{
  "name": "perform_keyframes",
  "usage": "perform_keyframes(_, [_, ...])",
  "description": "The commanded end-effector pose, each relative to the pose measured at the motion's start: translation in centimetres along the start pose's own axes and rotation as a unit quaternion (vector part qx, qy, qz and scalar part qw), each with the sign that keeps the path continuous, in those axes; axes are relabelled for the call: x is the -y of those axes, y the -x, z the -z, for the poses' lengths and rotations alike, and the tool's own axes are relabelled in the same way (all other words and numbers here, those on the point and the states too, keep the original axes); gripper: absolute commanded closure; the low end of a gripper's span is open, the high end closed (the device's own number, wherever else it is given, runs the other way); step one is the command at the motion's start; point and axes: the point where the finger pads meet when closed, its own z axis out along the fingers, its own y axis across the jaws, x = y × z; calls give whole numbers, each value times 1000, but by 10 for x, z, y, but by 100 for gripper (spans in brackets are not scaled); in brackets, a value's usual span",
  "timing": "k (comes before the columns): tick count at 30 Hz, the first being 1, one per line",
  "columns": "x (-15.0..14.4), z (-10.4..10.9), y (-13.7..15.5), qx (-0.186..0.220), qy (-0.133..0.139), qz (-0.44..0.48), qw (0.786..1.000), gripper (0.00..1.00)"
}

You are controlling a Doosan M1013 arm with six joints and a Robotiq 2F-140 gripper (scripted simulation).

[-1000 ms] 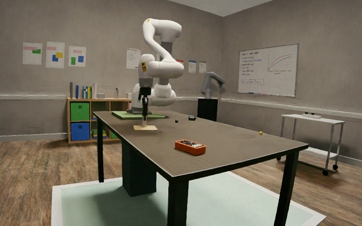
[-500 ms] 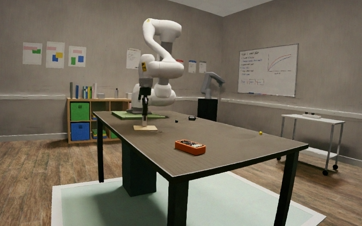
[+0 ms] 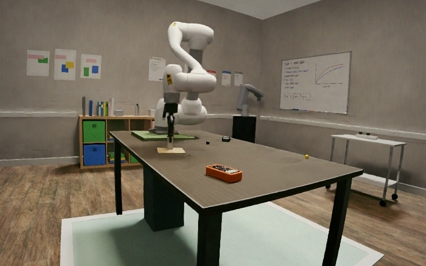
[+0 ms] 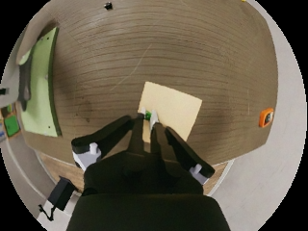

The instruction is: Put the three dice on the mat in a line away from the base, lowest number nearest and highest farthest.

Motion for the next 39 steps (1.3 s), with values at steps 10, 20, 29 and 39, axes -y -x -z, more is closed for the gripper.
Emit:
perform_keyframes(10, [0, 0, 0, 0, 1, 0, 1000, 84])
perform_keyframes(20, [0, 0, 0, 0, 1, 0, 1000, 84])
perform_keyframes(29, [0, 0, 0, 0, 1, 0, 1000, 84])
perform_keyframes(39, [0, 0, 0, 0, 1, 0, 1000, 82])
